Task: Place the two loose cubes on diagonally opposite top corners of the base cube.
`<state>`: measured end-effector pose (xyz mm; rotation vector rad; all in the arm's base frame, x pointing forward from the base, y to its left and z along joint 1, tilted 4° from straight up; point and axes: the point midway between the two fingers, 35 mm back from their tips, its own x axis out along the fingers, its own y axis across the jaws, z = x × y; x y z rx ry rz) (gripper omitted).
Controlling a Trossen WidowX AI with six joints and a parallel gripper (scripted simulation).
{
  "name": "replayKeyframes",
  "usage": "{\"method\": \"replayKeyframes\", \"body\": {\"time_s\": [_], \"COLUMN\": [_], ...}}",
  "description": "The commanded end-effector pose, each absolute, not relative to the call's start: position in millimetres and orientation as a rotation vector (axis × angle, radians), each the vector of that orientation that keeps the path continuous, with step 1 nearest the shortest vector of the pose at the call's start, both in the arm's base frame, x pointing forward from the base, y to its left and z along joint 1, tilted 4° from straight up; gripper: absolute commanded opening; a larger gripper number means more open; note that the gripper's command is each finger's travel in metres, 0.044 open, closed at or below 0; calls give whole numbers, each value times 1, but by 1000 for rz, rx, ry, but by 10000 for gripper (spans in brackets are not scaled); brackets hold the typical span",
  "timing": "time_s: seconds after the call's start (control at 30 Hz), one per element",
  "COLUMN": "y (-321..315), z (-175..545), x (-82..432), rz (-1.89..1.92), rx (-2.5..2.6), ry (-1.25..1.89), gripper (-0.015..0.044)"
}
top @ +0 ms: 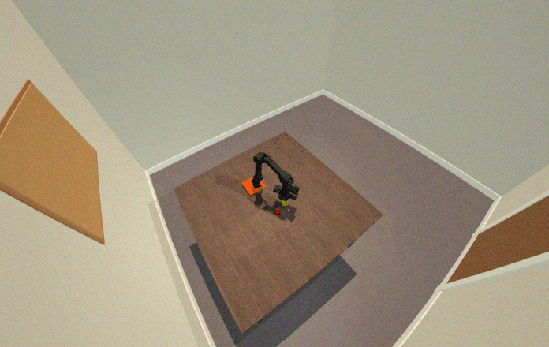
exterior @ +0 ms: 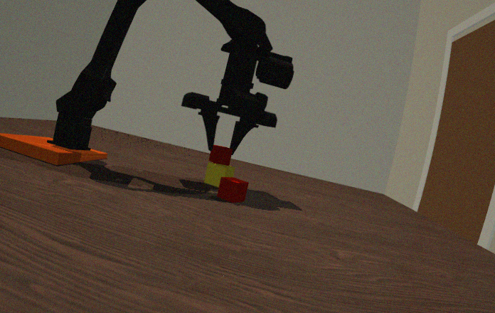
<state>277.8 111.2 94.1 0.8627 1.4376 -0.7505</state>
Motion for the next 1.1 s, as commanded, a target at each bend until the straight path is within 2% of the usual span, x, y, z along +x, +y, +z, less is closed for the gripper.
{"method": "replayKeyframes", "body": {"time_s": [0.0,0.47,0.53,1.07], "y": [111,109,106,2], "z": [102,123,122,151], "x": [278,278,281,330], "rz": [-747,-747,-733,-341], "rx": [865,865,851,451], "ry": [1435,1435,1438,1528], "gripper": [205,205,258,265]}}
